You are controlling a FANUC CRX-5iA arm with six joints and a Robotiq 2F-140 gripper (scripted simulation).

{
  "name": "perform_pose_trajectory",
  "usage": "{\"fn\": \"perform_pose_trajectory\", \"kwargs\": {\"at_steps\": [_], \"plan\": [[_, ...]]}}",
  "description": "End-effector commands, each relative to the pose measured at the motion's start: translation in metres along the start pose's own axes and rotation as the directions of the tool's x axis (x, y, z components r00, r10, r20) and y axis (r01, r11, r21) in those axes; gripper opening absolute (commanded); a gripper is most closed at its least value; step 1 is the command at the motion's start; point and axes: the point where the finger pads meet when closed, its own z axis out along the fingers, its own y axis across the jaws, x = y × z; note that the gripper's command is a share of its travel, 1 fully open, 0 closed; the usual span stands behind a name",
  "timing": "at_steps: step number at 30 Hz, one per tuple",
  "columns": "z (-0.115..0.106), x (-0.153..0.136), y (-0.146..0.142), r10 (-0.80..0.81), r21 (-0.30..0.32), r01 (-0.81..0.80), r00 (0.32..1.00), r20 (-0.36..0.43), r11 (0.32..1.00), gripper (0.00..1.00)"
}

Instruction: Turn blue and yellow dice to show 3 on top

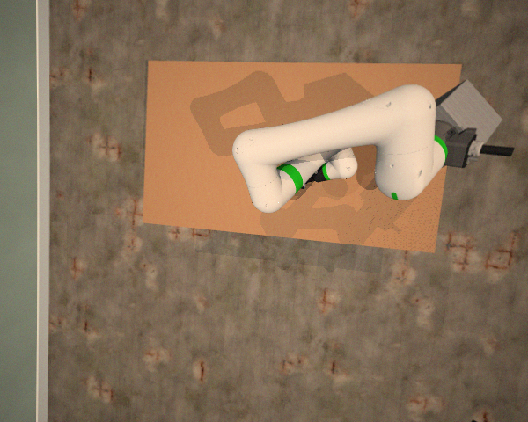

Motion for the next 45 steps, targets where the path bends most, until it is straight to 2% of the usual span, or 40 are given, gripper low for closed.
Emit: {"fn": "perform_pose_trajectory", "kwargs": {"at_steps": [1, 25, 38, 45], "plan": [[0.0, 0.0, 0.0, 0.0, 0.0, 0.0, 1.0, 0.0, 1.0, 0.21], [-0.002, 0.0, 0.0, 0.0, 0.0, 0.0, 1.0, 0.0, 1.0, 0.21], [-0.043, 0.0, 0.0, 0.0, 0.0, 0.0, 1.0, 0.0, 1.0, 0.21], [-0.05, 0.0, 0.0, 0.0, 0.0, 0.0, 1.0, 0.0, 1.0, 0.21]]}}
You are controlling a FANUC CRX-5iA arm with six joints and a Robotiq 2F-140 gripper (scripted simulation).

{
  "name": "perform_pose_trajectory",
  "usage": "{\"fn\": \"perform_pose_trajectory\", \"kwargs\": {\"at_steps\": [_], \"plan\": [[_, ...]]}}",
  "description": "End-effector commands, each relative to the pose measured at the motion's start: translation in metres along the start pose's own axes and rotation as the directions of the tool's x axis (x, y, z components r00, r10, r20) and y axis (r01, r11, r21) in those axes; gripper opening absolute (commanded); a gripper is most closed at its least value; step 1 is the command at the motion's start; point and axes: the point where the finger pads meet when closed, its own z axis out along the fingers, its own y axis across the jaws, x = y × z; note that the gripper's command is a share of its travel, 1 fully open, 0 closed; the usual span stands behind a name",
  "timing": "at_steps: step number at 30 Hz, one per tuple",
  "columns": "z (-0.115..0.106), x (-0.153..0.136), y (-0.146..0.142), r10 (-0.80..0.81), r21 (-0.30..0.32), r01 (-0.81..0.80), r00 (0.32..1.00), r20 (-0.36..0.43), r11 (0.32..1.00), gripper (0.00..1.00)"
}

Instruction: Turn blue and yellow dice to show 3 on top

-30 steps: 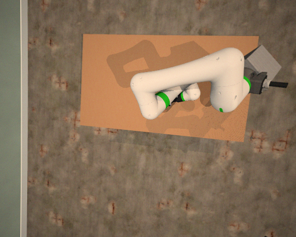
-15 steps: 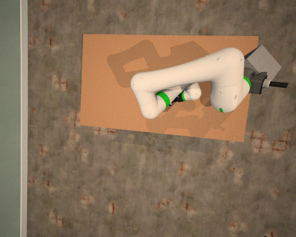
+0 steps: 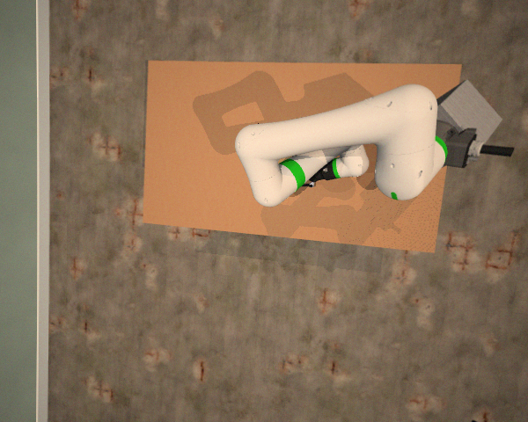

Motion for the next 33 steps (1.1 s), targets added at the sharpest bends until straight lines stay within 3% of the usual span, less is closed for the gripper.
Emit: {"fn": "perform_pose_trajectory", "kwargs": {"at_steps": [1, 13, 23, 33], "plan": [[-0.003, 0.0, 0.0, 0.0, 0.0, 0.0, 1.0, 0.0, 1.0, 0.21], [-0.011, -0.015, 0.0, 0.0, 0.0, 0.0, 1.0, 0.0, 1.0, 0.21], [-0.029, -0.05, 0.0, 0.0, 0.0, 0.0, 1.0, 0.0, 1.0, 0.21], [-0.031, -0.053, 0.0, 0.0, 0.0, 0.0, 1.0, -0.003, 1.0, 0.21]]}}
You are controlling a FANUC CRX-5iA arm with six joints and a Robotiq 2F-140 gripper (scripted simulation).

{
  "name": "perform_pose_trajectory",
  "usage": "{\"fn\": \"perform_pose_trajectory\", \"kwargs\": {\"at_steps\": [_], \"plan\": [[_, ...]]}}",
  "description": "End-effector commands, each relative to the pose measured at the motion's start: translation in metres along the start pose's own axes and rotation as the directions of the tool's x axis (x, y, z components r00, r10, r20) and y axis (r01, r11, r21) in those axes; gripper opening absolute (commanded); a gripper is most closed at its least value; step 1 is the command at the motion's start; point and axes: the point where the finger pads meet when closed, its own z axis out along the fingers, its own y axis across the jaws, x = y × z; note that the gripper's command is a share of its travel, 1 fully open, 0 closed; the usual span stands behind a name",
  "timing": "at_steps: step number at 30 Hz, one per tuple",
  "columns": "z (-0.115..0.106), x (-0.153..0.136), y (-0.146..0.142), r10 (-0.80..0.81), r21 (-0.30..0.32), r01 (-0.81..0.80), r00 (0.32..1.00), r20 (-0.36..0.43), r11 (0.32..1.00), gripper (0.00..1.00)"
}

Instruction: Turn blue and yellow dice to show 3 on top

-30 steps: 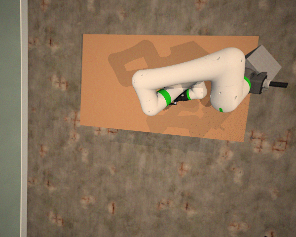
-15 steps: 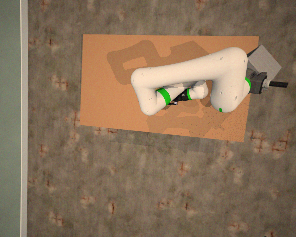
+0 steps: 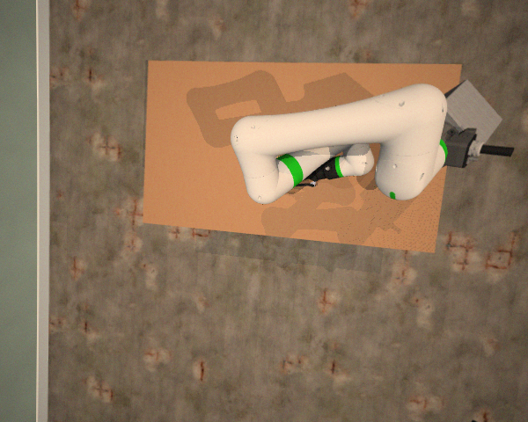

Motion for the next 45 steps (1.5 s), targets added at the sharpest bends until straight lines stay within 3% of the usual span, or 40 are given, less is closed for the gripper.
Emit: {"fn": "perform_pose_trajectory", "kwargs": {"at_steps": [1, 6, 12, 14, 21, 28, 31, 32, 45], "plan": [[0.0, -0.001, 0.0, 0.001, 0.0, -0.001, 1.0, -0.006, 1.0, 0.21], [0.004, -0.004, 0.0, 0.004, 0.0, -0.004, 0.998, -0.056, 1.0, 0.21], [0.009, -0.013, 0.001, 0.005, -0.002, -0.005, 0.98, -0.2, 1.0, 0.21], [0.009, -0.013, 0.001, 0.005, -0.002, -0.005, 0.98, -0.2, 1.0, 0.21], [0.014, -0.025, -0.001, -0.003, 0.003, 0.005, 0.922, -0.386, 1.0, 0.21], [0.019, -0.031, 0.0, -0.001, 0.0, 0.001, 0.869, -0.495, 1.0, 0.21], [0.02, -0.034, -0.003, -0.004, 0.004, 0.007, 0.862, -0.507, 1.0, 0.21], [0.02, -0.033, 0.0, 0.0, -0.002, -0.001, 0.838, -0.546, 1.0, 0.21], [0.024, -0.043, 0.001, 0.002, -0.005, -0.008, 0.718, -0.696, 1.0, 0.21]]}}
